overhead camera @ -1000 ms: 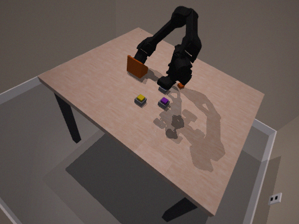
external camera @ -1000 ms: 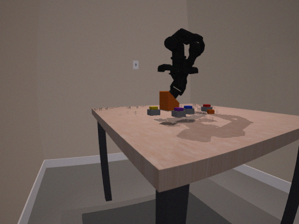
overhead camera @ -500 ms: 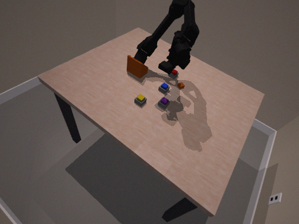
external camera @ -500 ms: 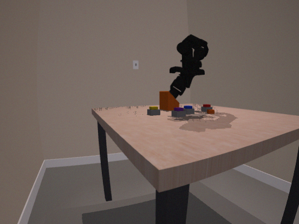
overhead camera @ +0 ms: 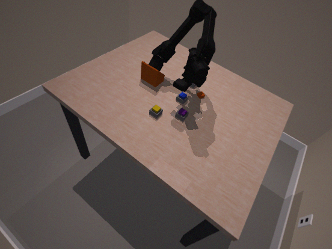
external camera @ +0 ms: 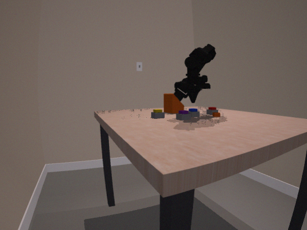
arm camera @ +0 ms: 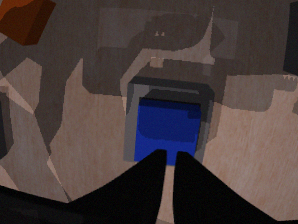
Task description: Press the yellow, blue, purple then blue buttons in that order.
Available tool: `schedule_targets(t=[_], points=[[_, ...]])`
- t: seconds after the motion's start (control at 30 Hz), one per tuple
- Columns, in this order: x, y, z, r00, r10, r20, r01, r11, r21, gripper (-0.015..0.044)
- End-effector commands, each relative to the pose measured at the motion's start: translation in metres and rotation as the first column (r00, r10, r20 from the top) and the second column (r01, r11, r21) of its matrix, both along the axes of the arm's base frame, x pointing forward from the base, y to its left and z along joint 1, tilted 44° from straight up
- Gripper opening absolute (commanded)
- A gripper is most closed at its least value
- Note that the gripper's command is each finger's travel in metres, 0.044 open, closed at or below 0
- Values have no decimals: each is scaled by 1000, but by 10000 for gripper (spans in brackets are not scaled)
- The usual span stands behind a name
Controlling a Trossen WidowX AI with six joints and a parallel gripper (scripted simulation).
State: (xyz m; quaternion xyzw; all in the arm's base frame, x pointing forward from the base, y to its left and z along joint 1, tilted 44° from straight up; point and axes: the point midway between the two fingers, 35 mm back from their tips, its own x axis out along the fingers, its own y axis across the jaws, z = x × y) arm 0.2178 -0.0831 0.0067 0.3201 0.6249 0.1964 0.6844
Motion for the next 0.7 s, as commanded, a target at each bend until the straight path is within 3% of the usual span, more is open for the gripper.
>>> schedule_targets(t=[0.0,0.67], points=[[-1,7,-5,1000,-1,-7,1,1000,9,20],[3,27,-25,1000,-1,-6,1,1000,10,20]])
